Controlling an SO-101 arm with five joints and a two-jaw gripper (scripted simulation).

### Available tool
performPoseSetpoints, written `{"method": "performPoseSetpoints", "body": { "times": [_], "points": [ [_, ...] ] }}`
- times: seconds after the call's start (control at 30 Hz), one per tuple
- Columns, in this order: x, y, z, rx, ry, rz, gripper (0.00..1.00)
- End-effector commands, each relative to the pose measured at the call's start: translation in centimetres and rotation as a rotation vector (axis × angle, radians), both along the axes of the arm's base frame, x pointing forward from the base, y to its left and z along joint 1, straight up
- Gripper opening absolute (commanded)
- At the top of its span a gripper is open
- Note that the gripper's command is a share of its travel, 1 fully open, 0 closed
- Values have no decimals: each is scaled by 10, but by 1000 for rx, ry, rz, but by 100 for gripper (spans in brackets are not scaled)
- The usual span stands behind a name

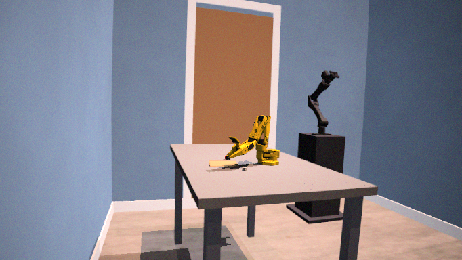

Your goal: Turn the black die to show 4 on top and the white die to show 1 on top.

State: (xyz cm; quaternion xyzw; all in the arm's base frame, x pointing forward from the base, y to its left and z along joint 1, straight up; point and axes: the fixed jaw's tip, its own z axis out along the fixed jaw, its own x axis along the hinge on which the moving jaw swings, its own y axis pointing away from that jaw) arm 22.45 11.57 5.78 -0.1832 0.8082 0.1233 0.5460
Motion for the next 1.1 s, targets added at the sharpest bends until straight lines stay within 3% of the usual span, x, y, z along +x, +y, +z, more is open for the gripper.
{"method": "performPoseSetpoints", "body": {
  "times": [0.0,1.07],
  "points": [
    [1,3,3,9,-32,12,0],
    [1,3,-7,9,-32,12,0]
  ]
}}
